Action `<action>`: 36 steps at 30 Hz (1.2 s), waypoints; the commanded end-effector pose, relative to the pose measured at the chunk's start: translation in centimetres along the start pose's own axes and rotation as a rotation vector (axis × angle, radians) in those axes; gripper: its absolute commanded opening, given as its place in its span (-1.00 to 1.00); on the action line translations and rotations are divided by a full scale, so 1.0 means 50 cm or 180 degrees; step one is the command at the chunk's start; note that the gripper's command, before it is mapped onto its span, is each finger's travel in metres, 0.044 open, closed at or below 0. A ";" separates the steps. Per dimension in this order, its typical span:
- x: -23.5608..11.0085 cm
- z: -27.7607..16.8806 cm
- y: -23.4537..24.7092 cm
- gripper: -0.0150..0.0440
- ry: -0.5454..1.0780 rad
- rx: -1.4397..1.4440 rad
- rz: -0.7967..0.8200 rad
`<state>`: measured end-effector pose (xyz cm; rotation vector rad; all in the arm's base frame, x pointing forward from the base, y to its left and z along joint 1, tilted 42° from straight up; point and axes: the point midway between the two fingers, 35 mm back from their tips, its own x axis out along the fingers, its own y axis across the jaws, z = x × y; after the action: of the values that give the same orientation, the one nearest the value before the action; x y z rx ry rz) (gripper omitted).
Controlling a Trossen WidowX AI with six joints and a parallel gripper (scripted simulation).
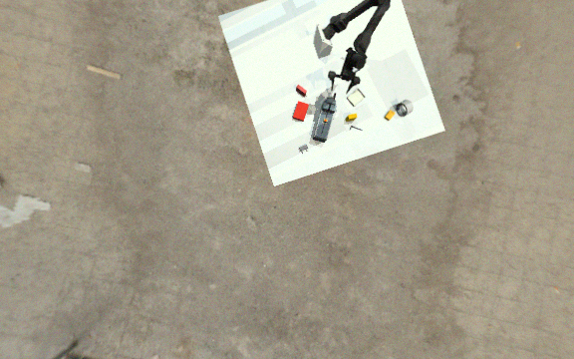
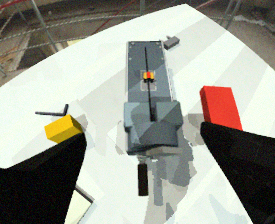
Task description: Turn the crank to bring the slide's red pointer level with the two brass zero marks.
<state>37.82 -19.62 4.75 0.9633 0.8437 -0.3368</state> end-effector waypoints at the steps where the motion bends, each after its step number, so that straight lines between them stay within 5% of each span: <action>1: -0.021 -0.035 -0.001 1.00 -0.0059 0.0147 -0.0113; 7: -0.016 -0.045 0.000 1.00 -0.0068 0.0164 -0.0126; 20: 0.108 -0.167 0.002 1.00 -0.0068 0.0174 -0.0121; 36: 0.140 -0.196 0.004 1.00 -0.0065 0.0176 -0.0121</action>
<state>38.06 -11.08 -2.50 0.9888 0.8269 -0.3920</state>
